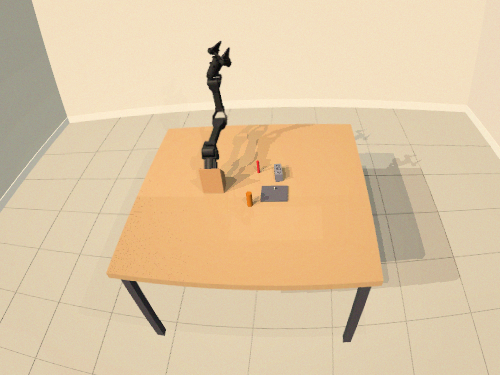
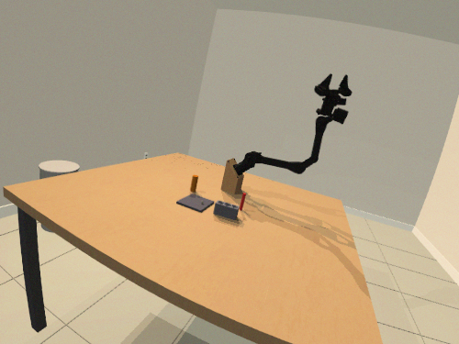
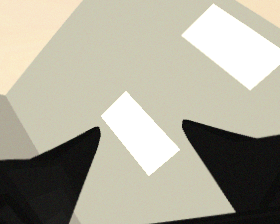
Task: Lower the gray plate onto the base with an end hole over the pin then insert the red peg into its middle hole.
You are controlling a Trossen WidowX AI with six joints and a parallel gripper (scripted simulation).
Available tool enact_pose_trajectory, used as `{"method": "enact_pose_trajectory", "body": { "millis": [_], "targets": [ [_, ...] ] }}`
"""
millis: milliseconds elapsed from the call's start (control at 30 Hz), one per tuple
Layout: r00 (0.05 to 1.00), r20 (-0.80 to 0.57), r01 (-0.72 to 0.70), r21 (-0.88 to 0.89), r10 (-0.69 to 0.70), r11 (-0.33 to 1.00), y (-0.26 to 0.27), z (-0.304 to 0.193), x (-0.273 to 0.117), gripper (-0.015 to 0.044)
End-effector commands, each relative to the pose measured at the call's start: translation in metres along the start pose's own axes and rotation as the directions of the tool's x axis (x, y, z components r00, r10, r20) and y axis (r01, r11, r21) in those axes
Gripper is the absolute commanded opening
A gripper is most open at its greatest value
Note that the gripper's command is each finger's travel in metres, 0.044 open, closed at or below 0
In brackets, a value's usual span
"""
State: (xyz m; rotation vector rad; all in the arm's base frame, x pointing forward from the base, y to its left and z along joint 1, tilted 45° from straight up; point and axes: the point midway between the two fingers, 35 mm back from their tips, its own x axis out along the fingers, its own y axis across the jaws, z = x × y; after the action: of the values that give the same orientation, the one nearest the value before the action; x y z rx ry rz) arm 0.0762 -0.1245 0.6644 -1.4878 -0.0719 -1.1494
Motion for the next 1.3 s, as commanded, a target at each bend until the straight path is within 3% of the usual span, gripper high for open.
{"method": "enact_pose_trajectory", "body": {
  "millis": [0,300,500,633,833,1067,1267],
  "targets": [
    [0.989,0.004,-0.141,0.275,0.146,0.951,0.048,-0.028,0.017,0.0440],
    [0.954,0.009,-0.258,0.532,0.299,0.807,0.114,-0.049,0.032,0.0440],
    [0.881,0.051,-0.347,0.744,0.470,0.571,0.179,-0.056,0.040,0.0440],
    [0.826,0.123,-0.427,0.773,0.550,0.469,0.222,-0.046,0.041,0.0440],
    [0.725,0.182,-0.432,0.872,0.665,0.232,0.274,-0.037,0.037,0.0440],
    [0.472,0.323,-0.309,0.932,0.820,-0.189,0.370,-0.001,0.011,0.0440],
    [0.168,0.450,-0.027,0.891,0.877,-0.452,0.444,0.048,-0.037,0.0440]
  ]
}}
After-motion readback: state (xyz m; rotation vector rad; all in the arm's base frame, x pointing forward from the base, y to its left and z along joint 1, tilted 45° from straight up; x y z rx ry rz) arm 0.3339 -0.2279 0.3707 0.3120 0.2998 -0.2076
